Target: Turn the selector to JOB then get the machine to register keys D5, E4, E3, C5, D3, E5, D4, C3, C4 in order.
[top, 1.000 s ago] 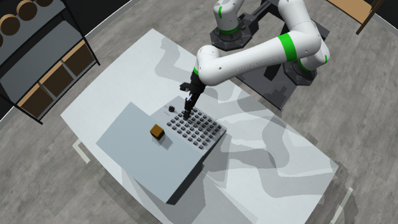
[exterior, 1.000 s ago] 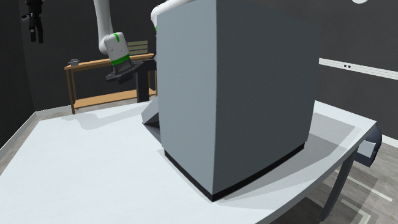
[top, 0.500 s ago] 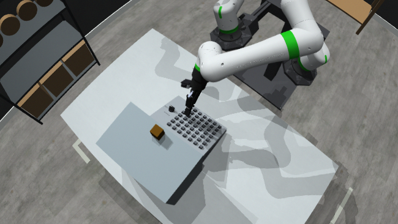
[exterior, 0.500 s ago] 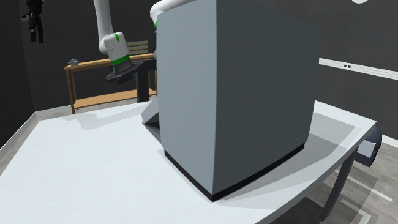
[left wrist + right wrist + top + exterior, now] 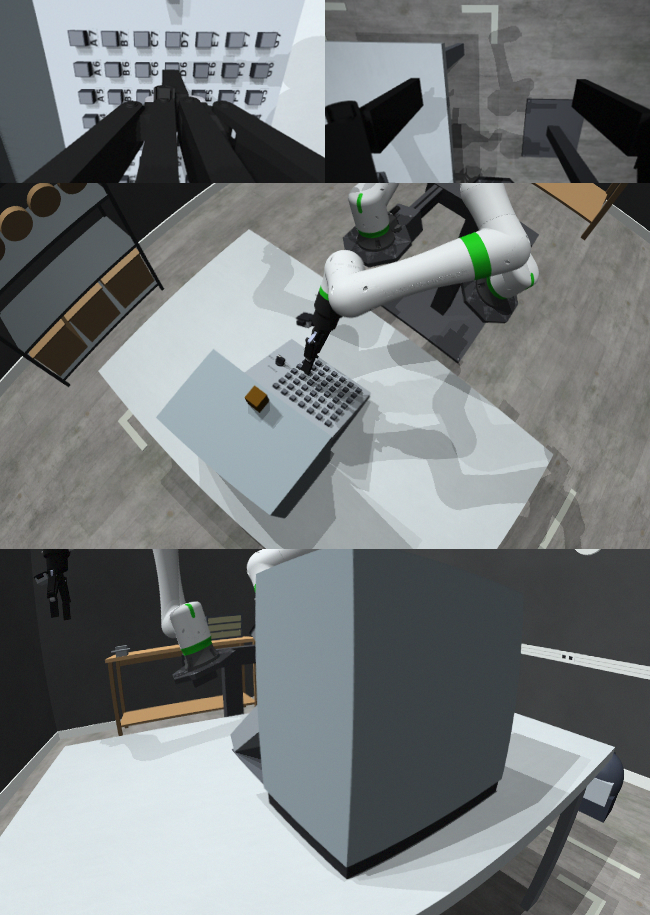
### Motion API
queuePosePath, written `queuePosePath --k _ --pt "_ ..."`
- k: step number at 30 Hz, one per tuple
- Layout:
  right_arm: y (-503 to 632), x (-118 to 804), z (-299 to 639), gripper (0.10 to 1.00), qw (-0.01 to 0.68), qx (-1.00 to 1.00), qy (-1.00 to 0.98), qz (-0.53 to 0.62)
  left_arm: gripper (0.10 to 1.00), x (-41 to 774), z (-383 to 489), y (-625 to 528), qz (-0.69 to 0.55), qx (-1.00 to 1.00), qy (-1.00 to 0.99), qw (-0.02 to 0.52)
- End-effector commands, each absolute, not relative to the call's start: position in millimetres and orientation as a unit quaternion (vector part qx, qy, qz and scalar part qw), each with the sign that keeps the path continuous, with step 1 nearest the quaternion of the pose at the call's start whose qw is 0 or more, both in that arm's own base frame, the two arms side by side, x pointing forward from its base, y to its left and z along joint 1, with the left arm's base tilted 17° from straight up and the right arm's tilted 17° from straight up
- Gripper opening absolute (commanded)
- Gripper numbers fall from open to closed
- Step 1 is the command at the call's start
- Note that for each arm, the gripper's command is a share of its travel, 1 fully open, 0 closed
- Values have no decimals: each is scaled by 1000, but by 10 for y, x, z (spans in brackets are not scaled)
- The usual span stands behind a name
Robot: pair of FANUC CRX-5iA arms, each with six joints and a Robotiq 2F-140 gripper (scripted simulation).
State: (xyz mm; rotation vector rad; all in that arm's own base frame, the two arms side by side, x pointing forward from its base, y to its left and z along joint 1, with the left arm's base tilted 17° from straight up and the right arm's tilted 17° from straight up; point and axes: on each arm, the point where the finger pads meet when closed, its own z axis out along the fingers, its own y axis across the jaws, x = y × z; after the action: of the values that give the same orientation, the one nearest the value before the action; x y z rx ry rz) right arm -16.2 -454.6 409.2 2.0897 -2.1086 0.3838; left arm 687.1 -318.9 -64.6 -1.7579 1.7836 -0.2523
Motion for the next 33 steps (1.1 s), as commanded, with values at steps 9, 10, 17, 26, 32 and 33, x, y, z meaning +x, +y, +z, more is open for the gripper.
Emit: queuePosePath --k 9,10,17,26,32,33 --pt "-4546 -164 4100 1000 75 696 -702 128 99 7099 -395 -2954 -97 -665 674 307" --pt "-4546 -164 4100 1000 75 696 -702 128 99 7104 -390 -2949 -97 -665 674 307" --pt "-4546 -164 4100 1000 75 696 -702 128 99 7112 -401 -2945 -97 -665 674 307" --pt "-4546 -164 4100 1000 75 696 -702 128 99 7174 -490 -2913 -97 -665 674 307" --pt "-4546 -164 4100 1000 75 696 -702 128 99 7216 -552 -2891 -97 -665 674 307" --pt "-4546 -164 4100 1000 75 696 -702 128 99 7220 -557 -2890 -97 -665 674 307"
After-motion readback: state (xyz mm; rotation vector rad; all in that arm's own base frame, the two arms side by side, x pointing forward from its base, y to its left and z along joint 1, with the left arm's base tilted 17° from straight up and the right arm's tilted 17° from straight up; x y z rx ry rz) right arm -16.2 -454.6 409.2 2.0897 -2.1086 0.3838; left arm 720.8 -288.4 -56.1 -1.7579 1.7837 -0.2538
